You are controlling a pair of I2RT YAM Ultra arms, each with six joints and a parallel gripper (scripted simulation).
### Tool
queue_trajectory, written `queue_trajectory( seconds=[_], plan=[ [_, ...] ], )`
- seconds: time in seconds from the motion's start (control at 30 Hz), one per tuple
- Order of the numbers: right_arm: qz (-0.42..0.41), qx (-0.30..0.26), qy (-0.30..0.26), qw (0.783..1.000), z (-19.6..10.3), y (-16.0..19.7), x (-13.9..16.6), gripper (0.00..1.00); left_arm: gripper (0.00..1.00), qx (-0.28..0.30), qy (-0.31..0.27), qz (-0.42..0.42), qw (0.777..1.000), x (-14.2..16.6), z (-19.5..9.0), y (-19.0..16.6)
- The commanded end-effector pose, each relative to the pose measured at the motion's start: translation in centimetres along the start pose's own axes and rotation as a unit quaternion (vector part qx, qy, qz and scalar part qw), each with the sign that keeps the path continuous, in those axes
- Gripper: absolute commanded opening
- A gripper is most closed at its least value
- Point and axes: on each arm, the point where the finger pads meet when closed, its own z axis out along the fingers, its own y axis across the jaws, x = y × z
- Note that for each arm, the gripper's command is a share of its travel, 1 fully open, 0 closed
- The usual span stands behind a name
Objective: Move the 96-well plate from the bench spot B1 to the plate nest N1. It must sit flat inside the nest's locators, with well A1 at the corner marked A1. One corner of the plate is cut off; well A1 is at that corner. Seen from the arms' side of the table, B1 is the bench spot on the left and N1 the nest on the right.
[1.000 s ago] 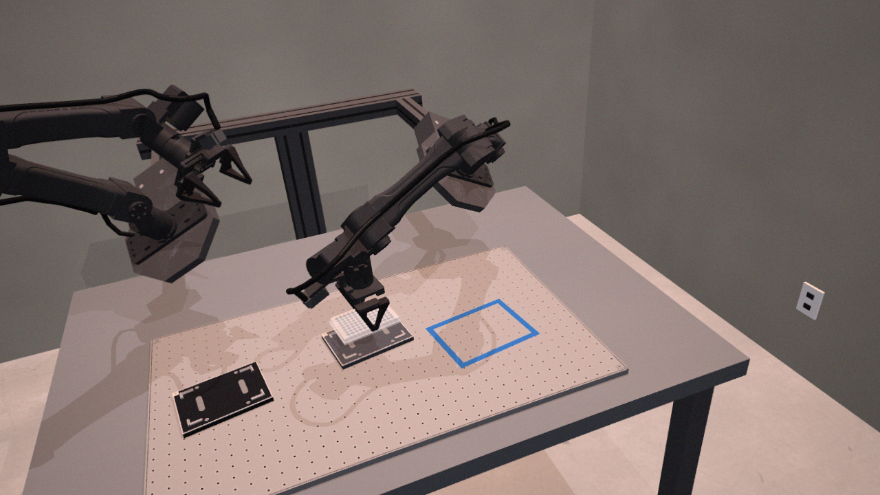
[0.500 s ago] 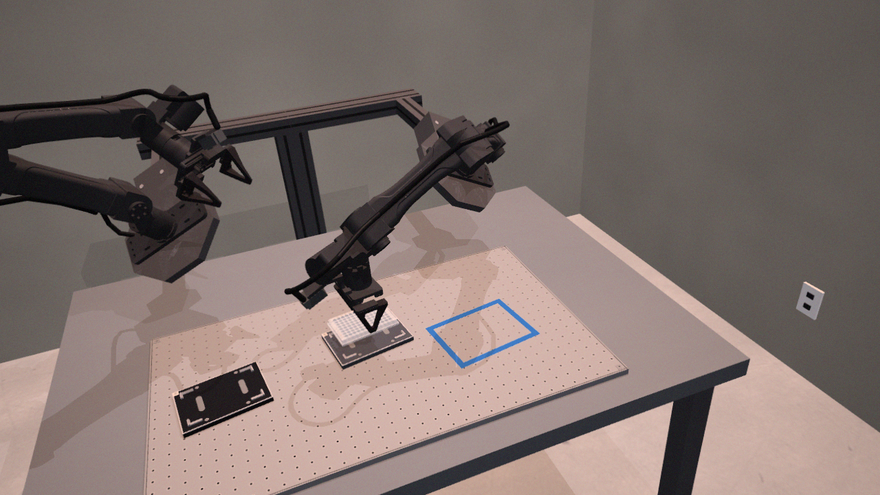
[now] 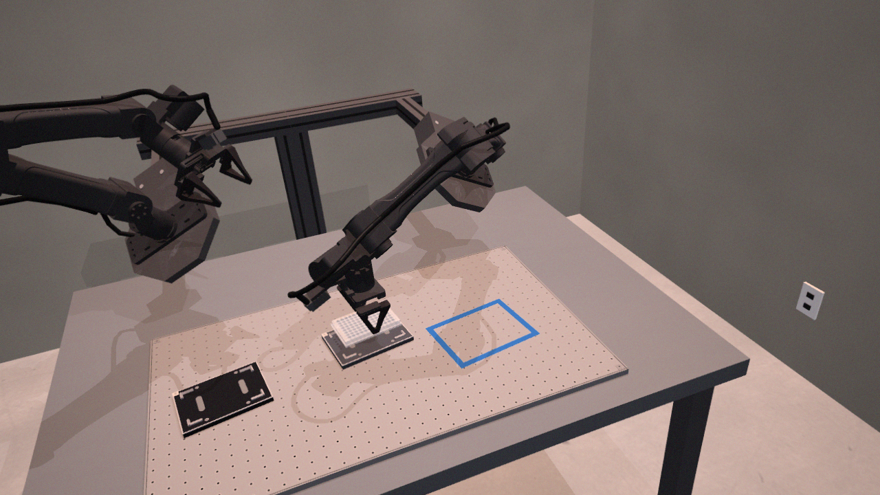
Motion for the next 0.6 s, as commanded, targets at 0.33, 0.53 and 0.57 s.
queue_trajectory(
  seconds=[0.33,0.53,0.57],
  plan=[
    [-0.004,0.002,-0.002,1.000,-0.2,0.2,-0.5,1.00,0.79,-0.016,-0.024,0.002,1.000,-1.5,-0.9,0.3],
    [-0.004,0.002,-0.002,1.000,-0.2,0.2,-0.5,1.00,0.79,-0.013,-0.014,0.010,1.000,-1.0,0.0,-0.1],
    [-0.004,0.002,-0.002,1.000,-0.2,0.2,-0.5,1.00,0.79,-0.013,-0.014,0.006,1.000,-1.0,0.1,-0.2]
  ],
)
